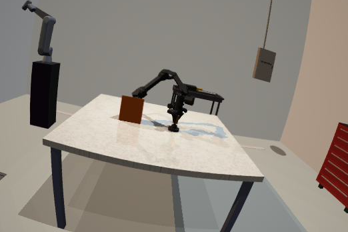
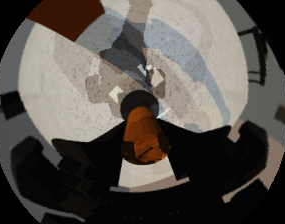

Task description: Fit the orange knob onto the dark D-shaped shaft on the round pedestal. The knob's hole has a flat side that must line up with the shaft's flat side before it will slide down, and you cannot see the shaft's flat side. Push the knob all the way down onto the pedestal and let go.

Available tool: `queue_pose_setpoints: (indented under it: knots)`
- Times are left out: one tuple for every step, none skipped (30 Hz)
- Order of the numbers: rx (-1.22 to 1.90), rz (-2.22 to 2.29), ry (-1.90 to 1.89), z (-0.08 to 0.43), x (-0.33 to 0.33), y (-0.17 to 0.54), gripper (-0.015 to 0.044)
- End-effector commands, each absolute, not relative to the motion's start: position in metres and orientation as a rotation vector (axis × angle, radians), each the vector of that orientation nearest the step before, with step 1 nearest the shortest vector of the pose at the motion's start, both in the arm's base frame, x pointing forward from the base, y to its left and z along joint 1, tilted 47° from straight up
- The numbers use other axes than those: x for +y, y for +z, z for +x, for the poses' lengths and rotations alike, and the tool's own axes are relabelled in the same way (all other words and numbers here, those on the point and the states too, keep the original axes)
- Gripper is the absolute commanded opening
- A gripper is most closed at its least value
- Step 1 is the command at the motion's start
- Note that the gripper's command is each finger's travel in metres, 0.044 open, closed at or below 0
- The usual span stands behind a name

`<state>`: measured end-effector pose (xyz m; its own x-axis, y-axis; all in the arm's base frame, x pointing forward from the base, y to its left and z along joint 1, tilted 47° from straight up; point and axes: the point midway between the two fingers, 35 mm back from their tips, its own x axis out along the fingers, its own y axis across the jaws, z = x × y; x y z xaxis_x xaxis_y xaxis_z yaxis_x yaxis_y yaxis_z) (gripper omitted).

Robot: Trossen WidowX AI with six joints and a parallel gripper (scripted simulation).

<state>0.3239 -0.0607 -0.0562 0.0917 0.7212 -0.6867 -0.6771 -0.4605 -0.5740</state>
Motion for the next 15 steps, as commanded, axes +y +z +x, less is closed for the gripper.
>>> queue_pose_setpoints:
  knots:
    - [-0.053,-1.265,1.615,0.3238,-0.0607,-0.0569,0.0000]
    - [-0.053,-1.265,1.615,0.3238,-0.0607,-0.0569,0.0000]
    - [-0.053,-1.265,1.615,0.3237,-0.0607,-0.0569,0.0000]
    - [-0.053,-1.265,1.615,0.3237,-0.0603,-0.0573,0.0000]
    - [-0.053,-1.265,1.615,0.3237,-0.0603,-0.0573,0.0000]
    - [-0.053,-1.265,1.615,0.3237,-0.0603,-0.0573,0.0000]
    - [-0.053,-1.265,1.615,0.3237,-0.0603,-0.0573,0.0000]
    - [-0.053,-1.265,1.615,0.3237,-0.0603,-0.0573,0.0000]
    - [-0.053,-1.265,1.615,0.3233,-0.0613,-0.0564,0.0000]
    - [-0.053,-1.265,1.615,0.3229,-0.0626,-0.0551,0.0000]
    - [-0.053,-1.265,1.615,0.3228,-0.0629,-0.0546,0.0000]
    - [-0.053,-1.265,1.615,0.3231,-0.0632,-0.0539,0.0000]
    - [-0.053,-1.265,1.615,0.3236,-0.0636,-0.0532,0.0000]
    - [-0.053,-1.265,1.615,0.3237,-0.0640,-0.0528,0.0000]
    - [-0.046,-1.259,1.614,0.3237,-0.0640,-0.0528,0.0000]
